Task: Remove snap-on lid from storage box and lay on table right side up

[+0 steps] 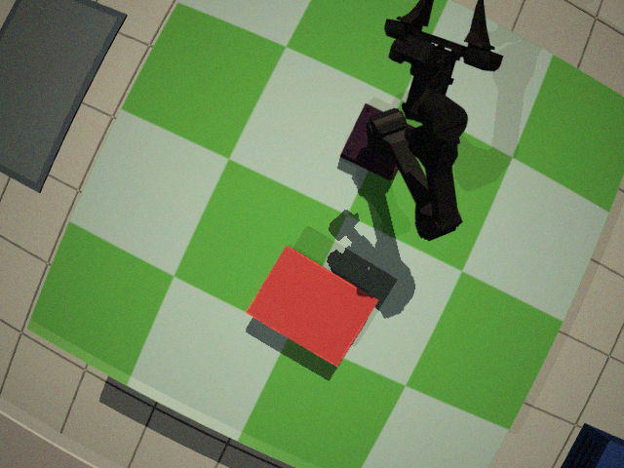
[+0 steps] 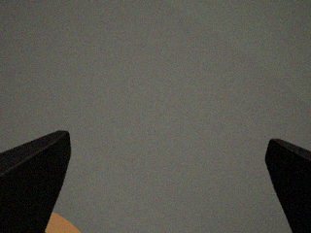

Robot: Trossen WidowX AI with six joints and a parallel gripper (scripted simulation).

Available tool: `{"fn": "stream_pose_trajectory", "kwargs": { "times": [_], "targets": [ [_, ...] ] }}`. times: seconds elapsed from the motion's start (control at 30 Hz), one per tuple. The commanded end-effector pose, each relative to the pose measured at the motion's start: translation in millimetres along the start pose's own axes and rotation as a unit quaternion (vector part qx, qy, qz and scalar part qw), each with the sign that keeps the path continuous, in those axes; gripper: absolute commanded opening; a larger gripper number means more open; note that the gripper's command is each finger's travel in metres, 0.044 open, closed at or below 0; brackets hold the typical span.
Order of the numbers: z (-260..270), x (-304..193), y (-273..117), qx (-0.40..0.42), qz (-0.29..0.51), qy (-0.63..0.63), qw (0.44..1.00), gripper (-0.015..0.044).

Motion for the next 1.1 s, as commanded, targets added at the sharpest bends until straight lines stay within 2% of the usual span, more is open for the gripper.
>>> {"fn": "stream_pose_trajectory", "kwargs": {
  "times": [0.0, 0.17, 0.2, 0.37, 0.47, 0.63, 0.73, 0.97, 1.07],
  "targets": [
    [1.3, 0.1, 1.0, 0.004, -0.001, 0.000, 1.000, 0.0374],
    [35.5, -0.4, 12.9, 0.100, -0.018, 0.056, 0.993, 0.0242],
    [42.7, -0.8, 13.2, 0.121, -0.019, 0.078, 0.989, 0.0235],
    [71.1, -0.8, 11.0, 0.205, -0.016, 0.159, 0.966, 0.0235],
    [99.6, 1.2, 2.7, 0.288, -0.004, 0.234, 0.929, 0.0235],
    [145.2, 7.6, -26.1, 0.427, 0.040, 0.343, 0.836, 0.0235],
    [156.7, 9.9, -38.0, 0.465, 0.058, 0.368, 0.803, 0.0235],
    [194.2, 18.4, -109.0, 0.623, 0.163, 0.437, 0.628, 0.0235],
    [195.9, 19.5, -124.7, 0.658, 0.165, 0.424, 0.600, 0.0235]
  ]
}}
Point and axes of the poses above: the point midway between the two fingers, 35 mm back from their tips, its own y axis out along the fingers, its own z axis across the jaws, x = y × z, the point moved 7 cm from there along -y, back along the fingers, and after that the axes turned 9 degrees about y, right-handed, at the moved point
